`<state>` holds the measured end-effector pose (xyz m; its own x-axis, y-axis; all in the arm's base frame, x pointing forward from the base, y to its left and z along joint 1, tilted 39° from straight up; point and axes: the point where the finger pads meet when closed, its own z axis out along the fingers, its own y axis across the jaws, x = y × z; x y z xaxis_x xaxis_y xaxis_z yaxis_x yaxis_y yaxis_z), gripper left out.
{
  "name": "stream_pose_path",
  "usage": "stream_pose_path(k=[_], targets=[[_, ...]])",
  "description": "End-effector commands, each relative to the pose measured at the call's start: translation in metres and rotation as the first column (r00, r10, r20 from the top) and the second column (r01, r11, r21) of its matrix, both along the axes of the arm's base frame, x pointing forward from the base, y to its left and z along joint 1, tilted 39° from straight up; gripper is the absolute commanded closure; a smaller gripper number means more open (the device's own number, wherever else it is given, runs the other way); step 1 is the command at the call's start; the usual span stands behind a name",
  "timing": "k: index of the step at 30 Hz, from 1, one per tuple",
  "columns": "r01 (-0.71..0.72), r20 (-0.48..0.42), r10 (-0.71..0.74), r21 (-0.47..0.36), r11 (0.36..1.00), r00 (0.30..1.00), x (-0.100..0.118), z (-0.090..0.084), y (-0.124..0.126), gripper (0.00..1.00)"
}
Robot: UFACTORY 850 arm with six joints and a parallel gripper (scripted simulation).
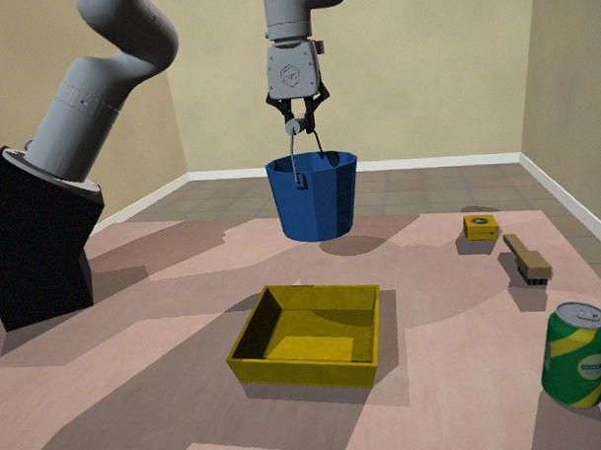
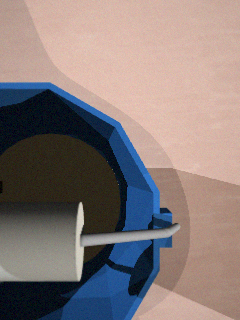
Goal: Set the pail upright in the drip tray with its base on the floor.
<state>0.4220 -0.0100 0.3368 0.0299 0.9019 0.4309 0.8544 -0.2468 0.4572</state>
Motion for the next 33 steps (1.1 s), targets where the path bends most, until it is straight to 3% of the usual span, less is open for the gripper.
stream_pose_path(k=[1,33], targets=[[0.0,0.002,0.0,0.0,1.0,1.0,0.001,-0.001,-0.004,1.0],[0.0,0.002,0.0,0.0,1.0,1.0,0.011,-0.027,-0.076,1.0]])
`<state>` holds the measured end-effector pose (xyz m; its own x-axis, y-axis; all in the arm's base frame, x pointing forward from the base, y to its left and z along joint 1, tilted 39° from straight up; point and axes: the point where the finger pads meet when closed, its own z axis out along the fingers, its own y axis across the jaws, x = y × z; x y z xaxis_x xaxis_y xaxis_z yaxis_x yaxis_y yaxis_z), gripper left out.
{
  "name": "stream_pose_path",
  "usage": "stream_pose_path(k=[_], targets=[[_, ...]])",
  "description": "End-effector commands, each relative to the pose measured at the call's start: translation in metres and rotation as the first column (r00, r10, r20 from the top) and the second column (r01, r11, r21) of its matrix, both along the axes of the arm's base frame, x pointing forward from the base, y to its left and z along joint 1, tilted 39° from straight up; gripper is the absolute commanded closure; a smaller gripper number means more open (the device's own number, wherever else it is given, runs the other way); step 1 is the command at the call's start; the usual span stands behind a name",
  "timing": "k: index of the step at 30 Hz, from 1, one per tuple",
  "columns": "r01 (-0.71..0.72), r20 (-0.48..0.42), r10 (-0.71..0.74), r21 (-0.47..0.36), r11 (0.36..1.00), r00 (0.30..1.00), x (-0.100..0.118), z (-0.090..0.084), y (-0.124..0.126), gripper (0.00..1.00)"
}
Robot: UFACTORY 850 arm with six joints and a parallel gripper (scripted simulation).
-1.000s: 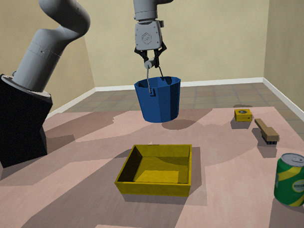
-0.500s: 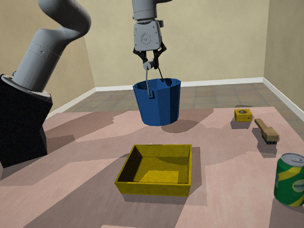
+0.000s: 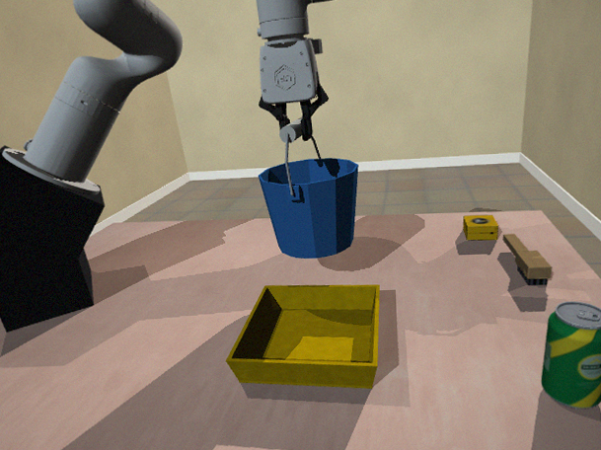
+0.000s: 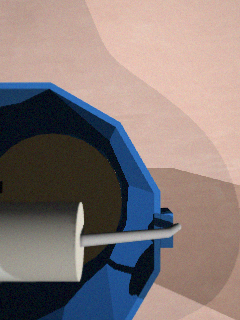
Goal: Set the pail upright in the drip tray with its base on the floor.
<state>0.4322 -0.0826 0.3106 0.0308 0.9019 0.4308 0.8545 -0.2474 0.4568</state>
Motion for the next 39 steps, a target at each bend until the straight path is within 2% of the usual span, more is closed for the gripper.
stream_pose_path(k=[1,15,17,32,39], targets=[[-0.001,0.002,0.001,0.0,1.0,1.0,0.002,-0.002,-0.007,1.0],[-0.001,0.002,0.001,0.0,1.0,1.0,0.009,-0.02,-0.058,1.0],[-0.001,0.002,0.001,0.0,1.0,1.0,0.009,-0.02,-0.058,1.0],[-0.001,0.002,0.001,0.0,1.0,1.0,0.016,-0.038,-0.108,1.0],[-0.001,0.002,0.001,0.0,1.0,1.0,0.018,-0.044,-0.123,1.0]])
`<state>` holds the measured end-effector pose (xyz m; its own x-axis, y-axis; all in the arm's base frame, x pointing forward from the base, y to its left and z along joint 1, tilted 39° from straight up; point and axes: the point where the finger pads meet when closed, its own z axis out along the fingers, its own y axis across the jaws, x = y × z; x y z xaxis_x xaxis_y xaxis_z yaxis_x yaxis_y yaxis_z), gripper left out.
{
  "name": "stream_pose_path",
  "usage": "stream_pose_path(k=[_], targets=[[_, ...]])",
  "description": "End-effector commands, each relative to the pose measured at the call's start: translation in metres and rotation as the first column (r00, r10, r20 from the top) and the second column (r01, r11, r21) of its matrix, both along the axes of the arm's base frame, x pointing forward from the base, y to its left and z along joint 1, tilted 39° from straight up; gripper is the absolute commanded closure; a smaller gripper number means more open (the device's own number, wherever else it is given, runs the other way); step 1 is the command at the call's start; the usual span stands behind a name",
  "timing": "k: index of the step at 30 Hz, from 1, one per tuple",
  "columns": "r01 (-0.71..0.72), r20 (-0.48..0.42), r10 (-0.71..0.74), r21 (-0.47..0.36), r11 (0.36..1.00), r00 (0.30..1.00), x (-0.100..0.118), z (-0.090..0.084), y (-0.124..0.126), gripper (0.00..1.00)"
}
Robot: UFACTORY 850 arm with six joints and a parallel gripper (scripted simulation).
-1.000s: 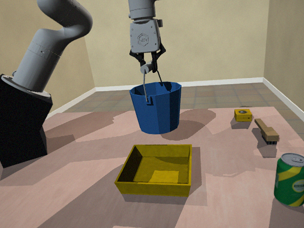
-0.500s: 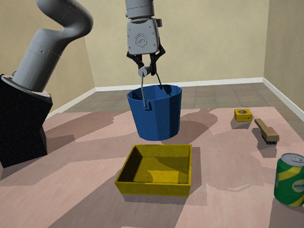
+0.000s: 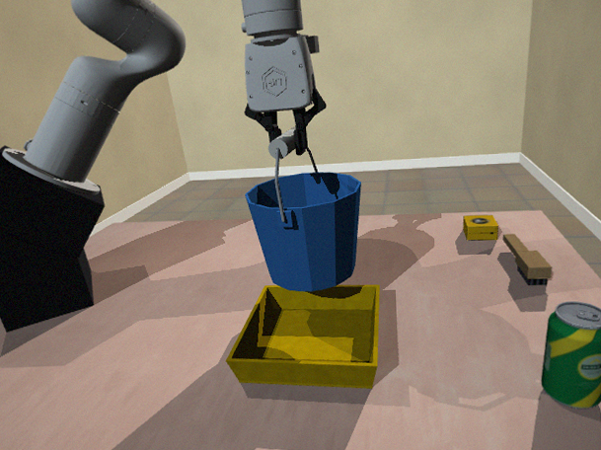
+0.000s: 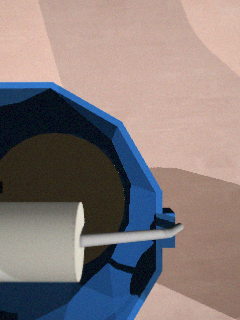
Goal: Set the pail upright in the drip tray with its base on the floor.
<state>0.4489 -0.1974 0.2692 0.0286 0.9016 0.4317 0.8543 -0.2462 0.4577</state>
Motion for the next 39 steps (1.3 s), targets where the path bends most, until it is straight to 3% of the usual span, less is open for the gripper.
stream_pose_path(k=[1,23,39], targets=[[0.001,0.001,-0.001,-0.001,1.0,1.0,0.002,-0.003,-0.011,1.0],[0.001,0.001,-0.001,-0.001,1.0,1.0,0.008,-0.02,-0.057,1.0],[0.001,0.001,-0.001,-0.001,1.0,1.0,0.011,-0.026,-0.075,1.0]])
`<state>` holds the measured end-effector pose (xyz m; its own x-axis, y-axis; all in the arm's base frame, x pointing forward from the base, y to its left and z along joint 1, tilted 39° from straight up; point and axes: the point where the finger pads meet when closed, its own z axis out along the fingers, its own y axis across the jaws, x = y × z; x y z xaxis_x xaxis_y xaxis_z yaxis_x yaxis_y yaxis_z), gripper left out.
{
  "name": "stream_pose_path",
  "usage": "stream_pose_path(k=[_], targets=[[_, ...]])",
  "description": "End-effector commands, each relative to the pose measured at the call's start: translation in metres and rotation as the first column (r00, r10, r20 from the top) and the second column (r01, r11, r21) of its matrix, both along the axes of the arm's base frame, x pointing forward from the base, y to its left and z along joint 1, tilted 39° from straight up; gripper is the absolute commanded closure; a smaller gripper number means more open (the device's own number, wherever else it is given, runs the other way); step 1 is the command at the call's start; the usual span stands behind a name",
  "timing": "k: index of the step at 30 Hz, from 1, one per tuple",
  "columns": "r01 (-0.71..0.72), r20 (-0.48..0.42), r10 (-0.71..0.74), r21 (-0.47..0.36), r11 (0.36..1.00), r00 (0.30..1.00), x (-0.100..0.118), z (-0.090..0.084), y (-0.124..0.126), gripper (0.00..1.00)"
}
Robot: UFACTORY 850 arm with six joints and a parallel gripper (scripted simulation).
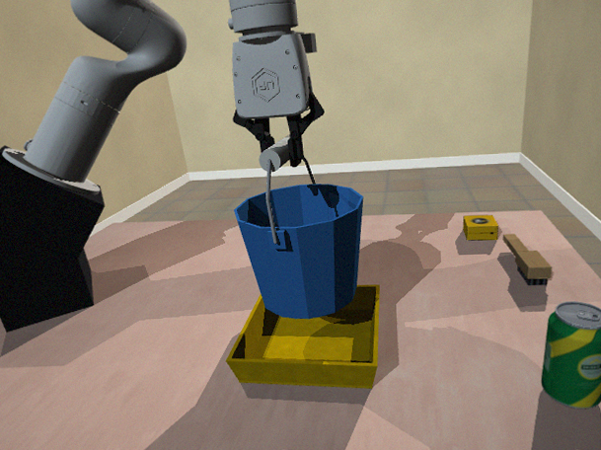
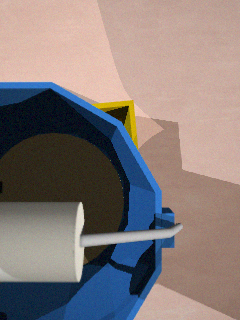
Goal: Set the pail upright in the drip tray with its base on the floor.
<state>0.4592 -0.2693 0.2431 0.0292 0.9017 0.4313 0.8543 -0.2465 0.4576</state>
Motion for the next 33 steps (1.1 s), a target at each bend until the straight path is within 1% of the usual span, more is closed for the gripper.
stream_pose_path(k=[1,15,33], targets=[[0.0,0.001,0.0,-0.001,1.0,1.0,0.0008,-0.0005,-0.004,1.0],[0.0,0.001,0.0,-0.001,1.0,1.0,0.0016,-0.0026,-0.0099,1.0],[0.0,0.001,0.0,-0.001,1.0,1.0,0.0017,-0.0029,-0.0108,1.0]])
